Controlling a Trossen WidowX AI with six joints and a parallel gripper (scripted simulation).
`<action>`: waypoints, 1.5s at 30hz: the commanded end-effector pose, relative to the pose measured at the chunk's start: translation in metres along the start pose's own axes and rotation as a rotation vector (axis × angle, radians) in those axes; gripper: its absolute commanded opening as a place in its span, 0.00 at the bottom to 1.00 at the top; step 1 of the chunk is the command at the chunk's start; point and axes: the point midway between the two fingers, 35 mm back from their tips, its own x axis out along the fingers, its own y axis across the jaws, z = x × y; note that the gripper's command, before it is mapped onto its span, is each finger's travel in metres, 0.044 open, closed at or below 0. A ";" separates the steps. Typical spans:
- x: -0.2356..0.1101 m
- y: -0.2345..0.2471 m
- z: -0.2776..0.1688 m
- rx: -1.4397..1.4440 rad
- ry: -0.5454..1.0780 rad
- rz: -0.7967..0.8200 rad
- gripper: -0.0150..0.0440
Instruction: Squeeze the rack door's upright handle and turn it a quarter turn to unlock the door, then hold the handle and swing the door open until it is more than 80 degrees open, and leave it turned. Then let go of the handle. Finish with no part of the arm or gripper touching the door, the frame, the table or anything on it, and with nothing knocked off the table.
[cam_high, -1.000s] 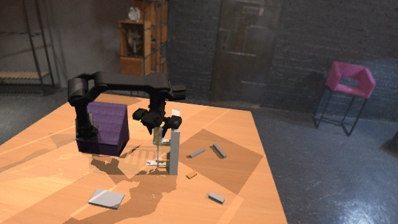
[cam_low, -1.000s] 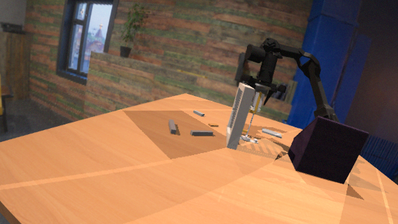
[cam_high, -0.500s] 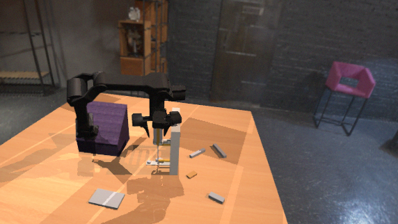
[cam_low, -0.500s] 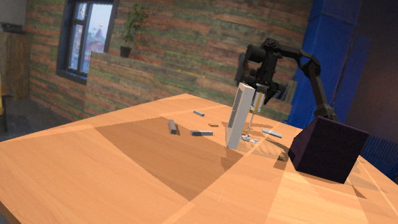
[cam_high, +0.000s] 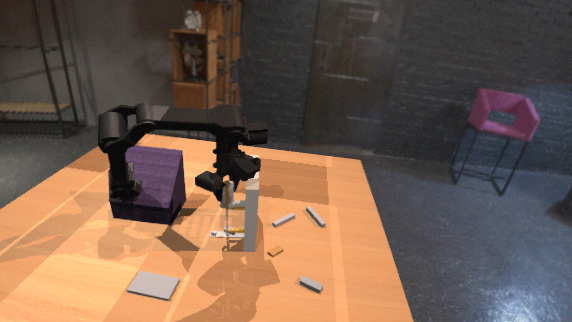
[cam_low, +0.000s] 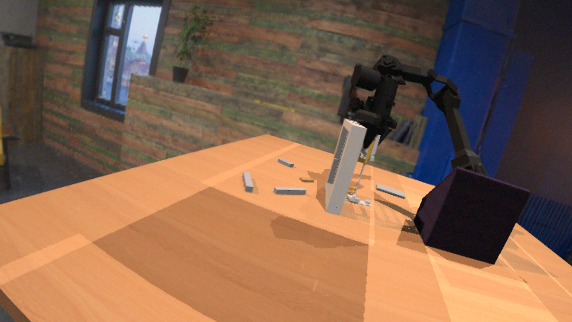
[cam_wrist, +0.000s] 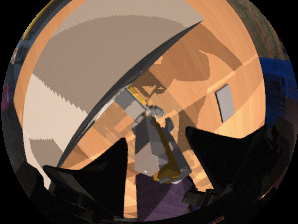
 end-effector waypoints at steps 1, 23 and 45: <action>0.000 0.001 0.000 -0.191 0.000 0.003 0.75; 0.000 0.001 0.000 -1.281 -0.001 0.003 0.75; 0.000 0.001 0.000 -2.338 -0.002 0.002 0.75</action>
